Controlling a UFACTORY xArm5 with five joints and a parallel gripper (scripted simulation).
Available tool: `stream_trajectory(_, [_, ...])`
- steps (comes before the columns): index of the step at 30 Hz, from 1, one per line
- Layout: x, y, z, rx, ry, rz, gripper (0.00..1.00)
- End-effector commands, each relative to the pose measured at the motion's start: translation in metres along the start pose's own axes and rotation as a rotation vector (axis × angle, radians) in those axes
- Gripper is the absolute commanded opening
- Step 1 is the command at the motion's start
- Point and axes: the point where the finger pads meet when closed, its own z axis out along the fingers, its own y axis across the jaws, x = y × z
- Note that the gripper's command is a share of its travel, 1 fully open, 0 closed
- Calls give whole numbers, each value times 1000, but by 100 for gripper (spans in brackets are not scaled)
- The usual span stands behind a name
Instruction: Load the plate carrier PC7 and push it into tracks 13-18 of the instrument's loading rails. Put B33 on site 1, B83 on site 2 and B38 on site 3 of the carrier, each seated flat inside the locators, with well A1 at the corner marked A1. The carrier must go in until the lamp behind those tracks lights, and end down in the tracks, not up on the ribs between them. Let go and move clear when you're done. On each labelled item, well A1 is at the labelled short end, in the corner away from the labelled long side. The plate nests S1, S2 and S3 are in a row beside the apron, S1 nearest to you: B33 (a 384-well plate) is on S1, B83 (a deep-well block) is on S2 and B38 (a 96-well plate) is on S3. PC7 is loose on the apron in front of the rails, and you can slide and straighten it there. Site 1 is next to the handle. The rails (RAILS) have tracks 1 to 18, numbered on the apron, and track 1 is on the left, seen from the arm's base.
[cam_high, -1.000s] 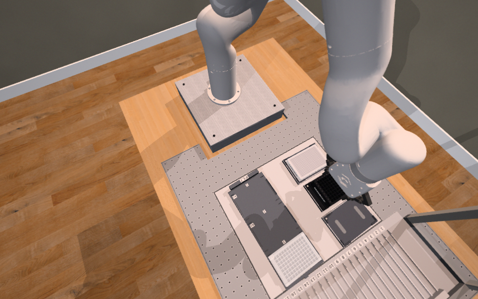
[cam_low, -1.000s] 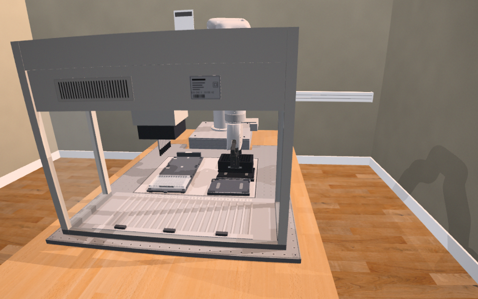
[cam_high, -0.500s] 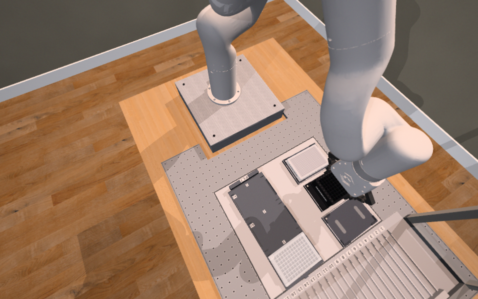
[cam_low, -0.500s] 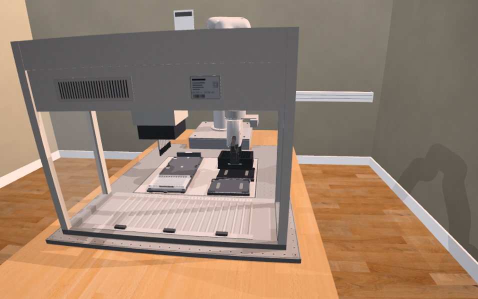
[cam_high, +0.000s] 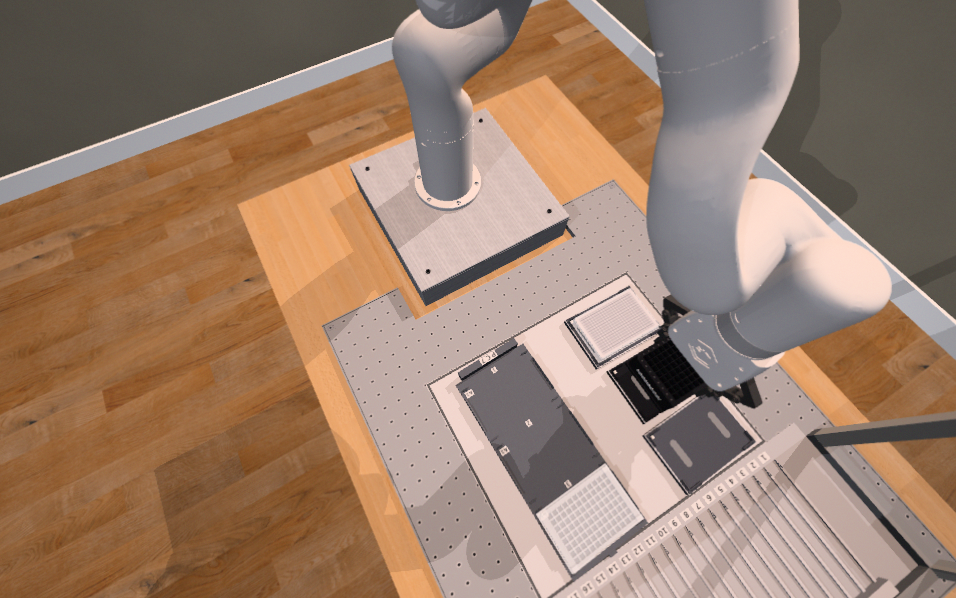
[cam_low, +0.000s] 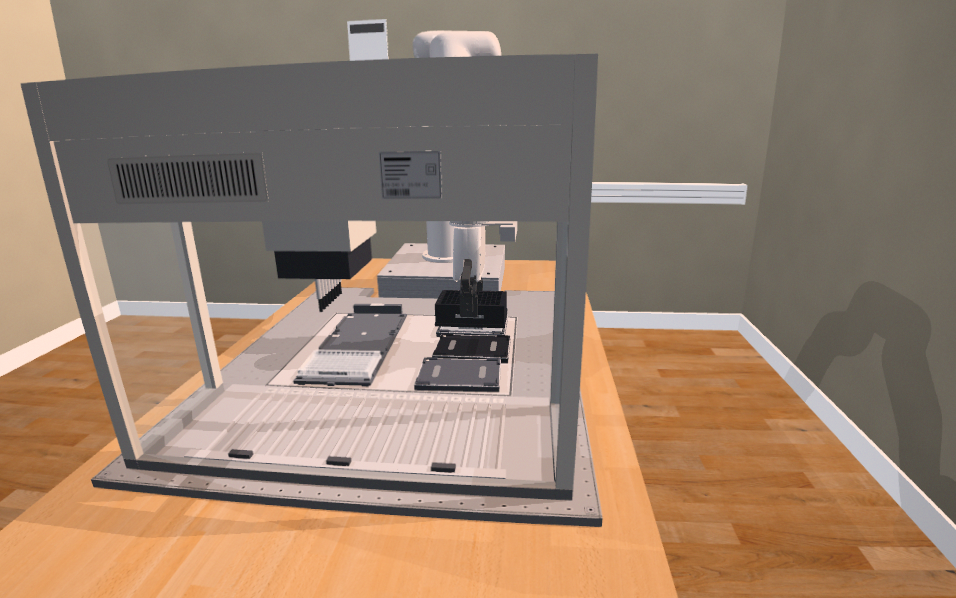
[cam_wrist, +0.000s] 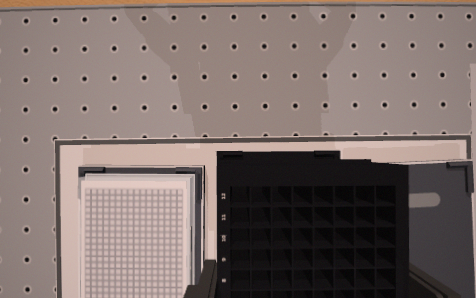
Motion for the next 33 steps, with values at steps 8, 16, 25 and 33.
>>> stream_trajectory(8, [0, 1, -19, -3, 0, 0, 0])
stream_trajectory(16, [0, 1, -29, -4, 0, 0, 0])
stream_trajectory(25, [0, 1, -44, -4, 0, 0, 0])
stream_trajectory(33, [0, 1, -54, -4, 0, 0, 0])
